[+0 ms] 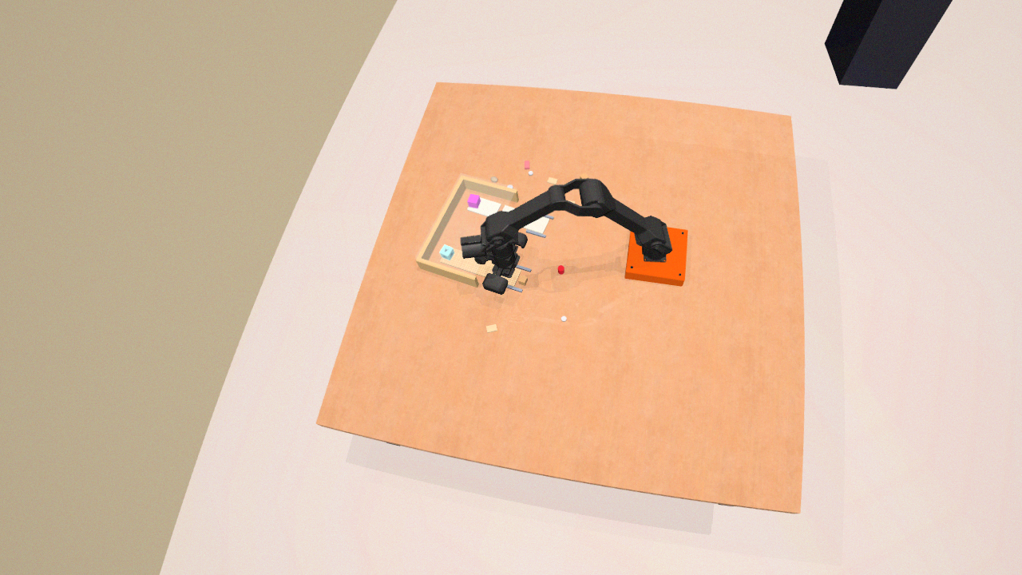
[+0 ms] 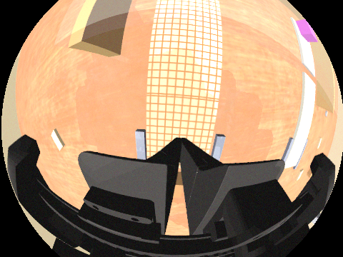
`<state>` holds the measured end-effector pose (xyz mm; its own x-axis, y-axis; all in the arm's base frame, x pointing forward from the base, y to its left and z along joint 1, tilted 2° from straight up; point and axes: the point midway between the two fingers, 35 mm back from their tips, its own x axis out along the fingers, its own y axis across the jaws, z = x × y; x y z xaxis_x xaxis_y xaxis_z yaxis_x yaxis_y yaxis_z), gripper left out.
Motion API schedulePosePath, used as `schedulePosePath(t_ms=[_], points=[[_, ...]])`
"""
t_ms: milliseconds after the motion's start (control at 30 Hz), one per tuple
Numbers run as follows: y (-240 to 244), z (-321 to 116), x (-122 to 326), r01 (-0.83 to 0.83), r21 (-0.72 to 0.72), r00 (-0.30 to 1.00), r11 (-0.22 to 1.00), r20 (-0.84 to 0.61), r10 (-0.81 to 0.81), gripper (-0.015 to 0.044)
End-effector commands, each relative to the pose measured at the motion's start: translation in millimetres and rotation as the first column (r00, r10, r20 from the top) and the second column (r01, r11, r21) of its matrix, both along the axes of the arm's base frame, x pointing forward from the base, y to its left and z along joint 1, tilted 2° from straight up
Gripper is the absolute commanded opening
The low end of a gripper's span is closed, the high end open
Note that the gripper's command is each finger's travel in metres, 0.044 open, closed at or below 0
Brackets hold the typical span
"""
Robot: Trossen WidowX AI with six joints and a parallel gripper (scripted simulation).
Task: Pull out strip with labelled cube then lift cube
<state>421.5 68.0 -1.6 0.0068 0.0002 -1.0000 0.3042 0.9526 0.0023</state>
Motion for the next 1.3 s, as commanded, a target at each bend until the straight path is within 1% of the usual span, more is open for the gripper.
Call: schedulePosePath(t_ms=[0, 1267], points=[[0.8, -1.2, 0.5, 0.004, 0.005, 1.0, 1.0, 0.002, -0.004, 0.0], [2.3, -4.6, -4.0, 0.004, 0.005, 1.0, 1.0, 0.001, -0.004, 0.0]])
